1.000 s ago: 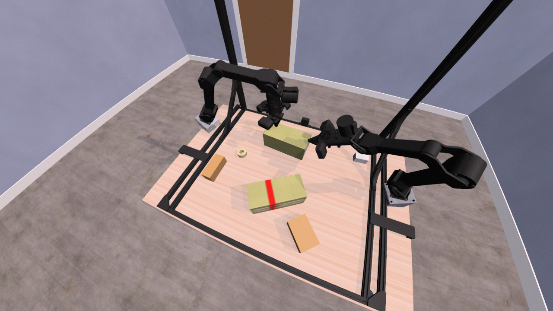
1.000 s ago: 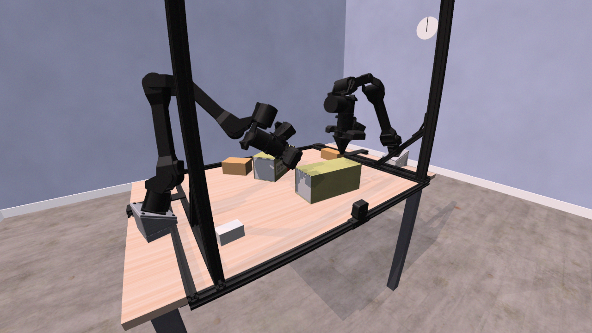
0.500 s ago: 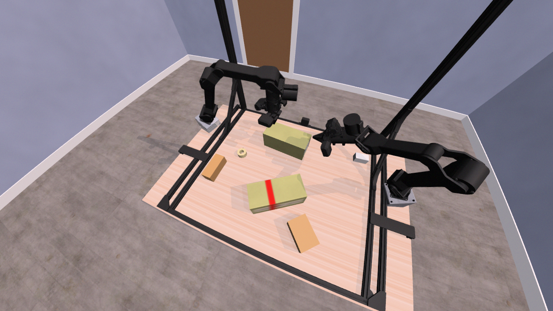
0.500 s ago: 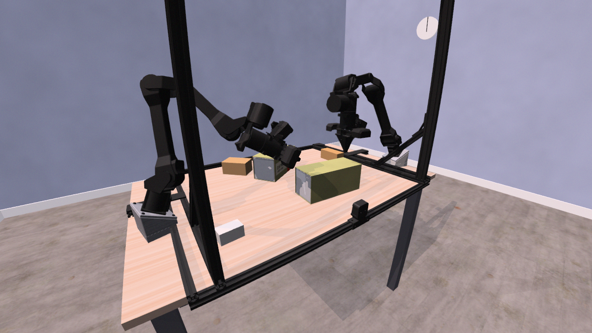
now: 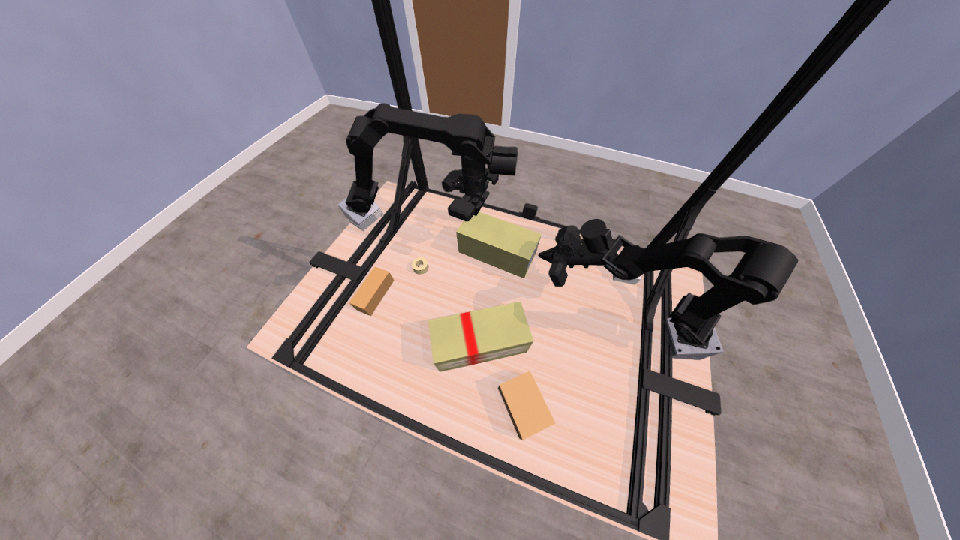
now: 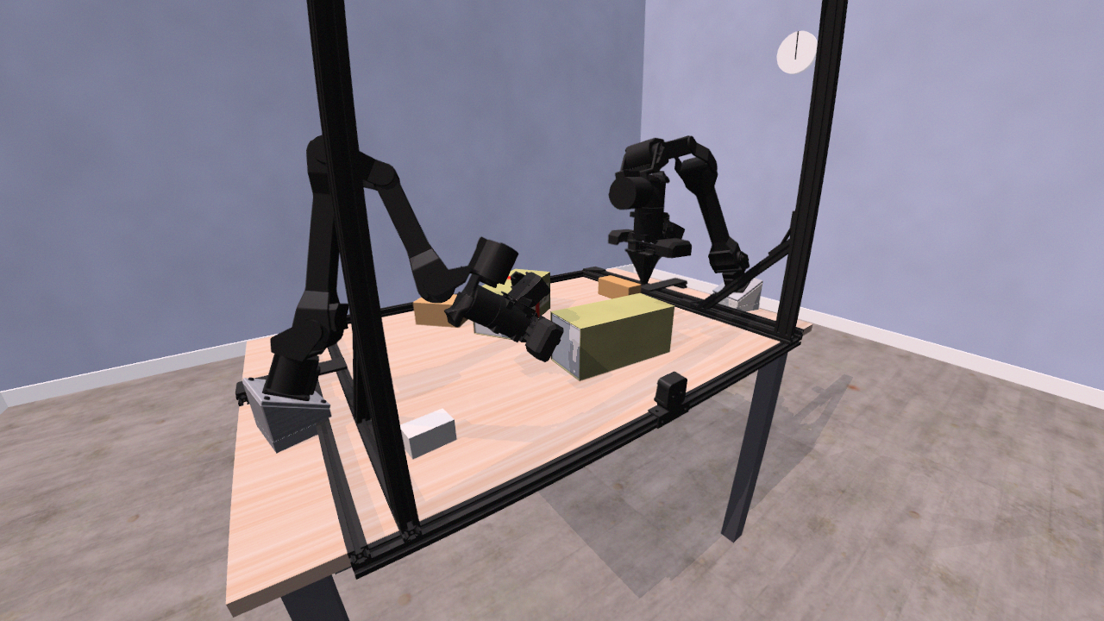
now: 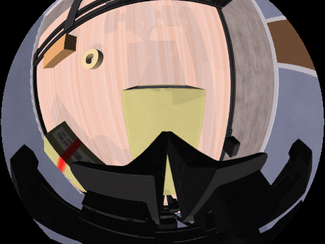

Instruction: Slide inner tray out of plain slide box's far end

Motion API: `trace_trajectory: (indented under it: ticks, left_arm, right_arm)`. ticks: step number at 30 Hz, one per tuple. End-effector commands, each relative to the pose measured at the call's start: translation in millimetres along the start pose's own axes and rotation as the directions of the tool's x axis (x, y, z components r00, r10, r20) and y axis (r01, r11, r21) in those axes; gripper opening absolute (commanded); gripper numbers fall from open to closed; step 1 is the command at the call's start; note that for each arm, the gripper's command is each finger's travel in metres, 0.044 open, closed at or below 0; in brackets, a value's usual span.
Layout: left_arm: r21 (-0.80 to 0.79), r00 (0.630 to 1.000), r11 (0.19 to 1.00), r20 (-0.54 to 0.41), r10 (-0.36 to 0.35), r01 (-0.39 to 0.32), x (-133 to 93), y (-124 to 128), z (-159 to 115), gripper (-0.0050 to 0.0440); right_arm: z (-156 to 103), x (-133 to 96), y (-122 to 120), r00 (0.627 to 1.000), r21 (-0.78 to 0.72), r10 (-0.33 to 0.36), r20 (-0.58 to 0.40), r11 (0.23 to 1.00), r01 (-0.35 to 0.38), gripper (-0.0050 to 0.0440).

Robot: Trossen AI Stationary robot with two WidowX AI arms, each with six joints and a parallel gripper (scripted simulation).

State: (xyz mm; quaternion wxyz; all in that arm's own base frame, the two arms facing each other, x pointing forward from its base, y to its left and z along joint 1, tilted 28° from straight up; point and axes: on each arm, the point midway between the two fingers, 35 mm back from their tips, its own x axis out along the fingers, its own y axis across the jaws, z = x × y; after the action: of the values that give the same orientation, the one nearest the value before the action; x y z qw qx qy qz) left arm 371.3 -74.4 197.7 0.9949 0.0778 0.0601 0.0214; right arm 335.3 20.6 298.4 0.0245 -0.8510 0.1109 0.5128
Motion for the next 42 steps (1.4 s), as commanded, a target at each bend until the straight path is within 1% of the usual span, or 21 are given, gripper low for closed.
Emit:
trace_trajectory:
  ticks: [1,3,8,23,42]
  left_arm:
    - [0.011,1.000,1.000,0.009,0.000,0.000,12,0,-21,0.0000]
    - [0.012,1.000,1.000,0.025,0.003,-0.004,15,2,-27,0.0000]
    - [0.007,0.998,1.000,0.060,0.010,-0.010,18,4,-28,0.0000]
    - [0.007,0.998,1.000,0.061,0.010,-0.010,18,4,-29,0.0000]
    - [0.007,0.998,1.000,0.061,0.010,-0.010,18,4,-29,0.0000]
  right_arm:
    - [0,0,0,1.000,0.000,0.000,0.000,1.000,0.000,0.0000]
    - [0,0,0,1.000,0.000,0.000,0.000,1.000,0.000,0.0000]
    - [0,0,0,1.000,0.000,0.000,0.000,1.000,0.000,0.0000]
    - [0,2,0,1.000,-0.002,0.000,0.001,1.000,0.000,0.0000]
    - [-1,19,0,1.000,-0.009,0.003,0.004,1.000,-0.003,0.0000]
